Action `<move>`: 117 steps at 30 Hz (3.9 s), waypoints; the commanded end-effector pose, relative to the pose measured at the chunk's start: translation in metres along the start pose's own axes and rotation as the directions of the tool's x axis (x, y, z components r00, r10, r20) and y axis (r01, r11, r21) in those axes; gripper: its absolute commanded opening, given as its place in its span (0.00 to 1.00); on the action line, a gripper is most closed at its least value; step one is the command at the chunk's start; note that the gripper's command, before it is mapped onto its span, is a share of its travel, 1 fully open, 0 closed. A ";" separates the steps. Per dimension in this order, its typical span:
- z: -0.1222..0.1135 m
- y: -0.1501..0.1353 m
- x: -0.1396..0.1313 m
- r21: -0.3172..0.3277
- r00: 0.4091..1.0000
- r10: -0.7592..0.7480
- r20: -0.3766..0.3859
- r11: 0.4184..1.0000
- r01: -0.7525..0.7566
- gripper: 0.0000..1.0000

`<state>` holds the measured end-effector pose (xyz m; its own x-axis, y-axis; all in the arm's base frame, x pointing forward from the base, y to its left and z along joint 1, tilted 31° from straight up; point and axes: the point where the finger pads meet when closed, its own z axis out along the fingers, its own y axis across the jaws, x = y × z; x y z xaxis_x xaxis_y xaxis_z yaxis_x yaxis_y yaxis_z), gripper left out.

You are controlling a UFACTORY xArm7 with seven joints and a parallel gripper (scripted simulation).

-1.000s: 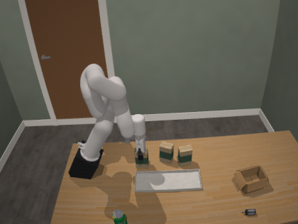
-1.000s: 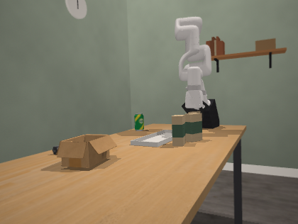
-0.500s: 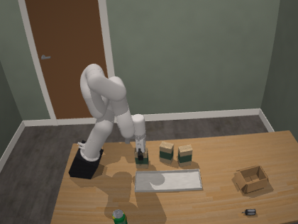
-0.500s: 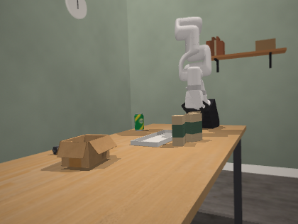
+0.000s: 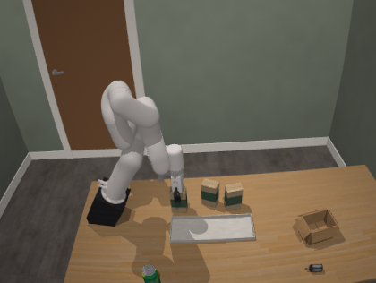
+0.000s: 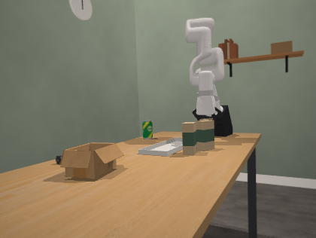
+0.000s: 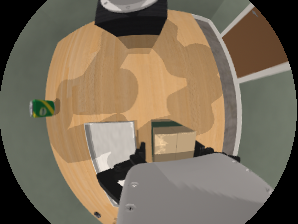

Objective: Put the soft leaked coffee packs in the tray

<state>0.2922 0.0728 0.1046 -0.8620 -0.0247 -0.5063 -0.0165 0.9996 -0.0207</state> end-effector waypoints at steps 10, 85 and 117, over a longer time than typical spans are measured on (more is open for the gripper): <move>0.000 0.000 -0.001 -0.001 1.000 0.000 0.002 1.000 0.000 0.87; -0.090 0.049 -0.153 0.000 0.943 0.332 0.009 0.943 -0.332 0.87; -0.054 0.049 -0.155 -0.001 0.943 0.334 0.002 0.943 -0.334 0.87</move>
<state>0.3970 0.1257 0.2272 -0.8184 0.3107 -0.4834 0.2727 0.9505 0.1493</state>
